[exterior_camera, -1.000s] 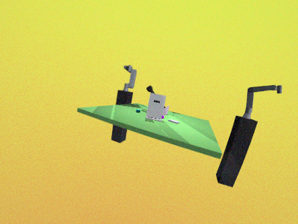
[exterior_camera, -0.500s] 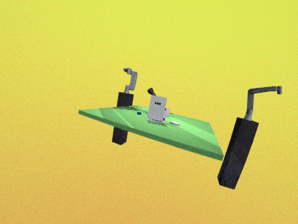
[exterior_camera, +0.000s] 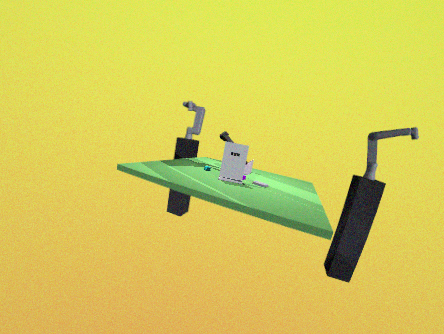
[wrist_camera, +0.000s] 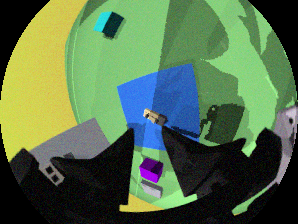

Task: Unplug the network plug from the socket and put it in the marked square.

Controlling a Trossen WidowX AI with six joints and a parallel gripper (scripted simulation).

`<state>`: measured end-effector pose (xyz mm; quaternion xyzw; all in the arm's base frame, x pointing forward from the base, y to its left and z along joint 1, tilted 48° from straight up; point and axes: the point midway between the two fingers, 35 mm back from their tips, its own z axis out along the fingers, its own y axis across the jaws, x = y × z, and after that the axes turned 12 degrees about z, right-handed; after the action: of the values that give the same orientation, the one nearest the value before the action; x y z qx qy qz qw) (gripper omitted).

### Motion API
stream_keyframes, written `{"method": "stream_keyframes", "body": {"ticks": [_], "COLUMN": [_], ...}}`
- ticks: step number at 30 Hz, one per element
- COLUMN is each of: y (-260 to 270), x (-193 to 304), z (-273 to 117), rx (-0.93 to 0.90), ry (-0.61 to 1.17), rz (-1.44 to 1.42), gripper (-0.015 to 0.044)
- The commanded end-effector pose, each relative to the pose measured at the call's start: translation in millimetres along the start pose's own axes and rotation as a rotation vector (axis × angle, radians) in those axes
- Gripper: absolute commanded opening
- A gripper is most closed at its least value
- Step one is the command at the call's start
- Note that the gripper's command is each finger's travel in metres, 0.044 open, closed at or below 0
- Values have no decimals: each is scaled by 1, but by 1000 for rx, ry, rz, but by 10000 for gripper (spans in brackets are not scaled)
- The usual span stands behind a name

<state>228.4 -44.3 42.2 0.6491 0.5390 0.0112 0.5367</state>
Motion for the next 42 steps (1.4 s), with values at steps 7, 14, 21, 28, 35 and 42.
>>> {"method": "stream_keyframes", "body": {"ticks": [7,14,21,28,35,42], "y": [3,3,4,7,9,12], "x": [0,-1,2,4,7,9], "z": [-8,-13,-16,-20,-24,-28], "rx": [-6,-8,-3,2,7,11], "ry": [-2,-3,2,6,10,12], "rz": [7,5,6,7,7,8], "gripper": [156,156,156,156,156,156]}}
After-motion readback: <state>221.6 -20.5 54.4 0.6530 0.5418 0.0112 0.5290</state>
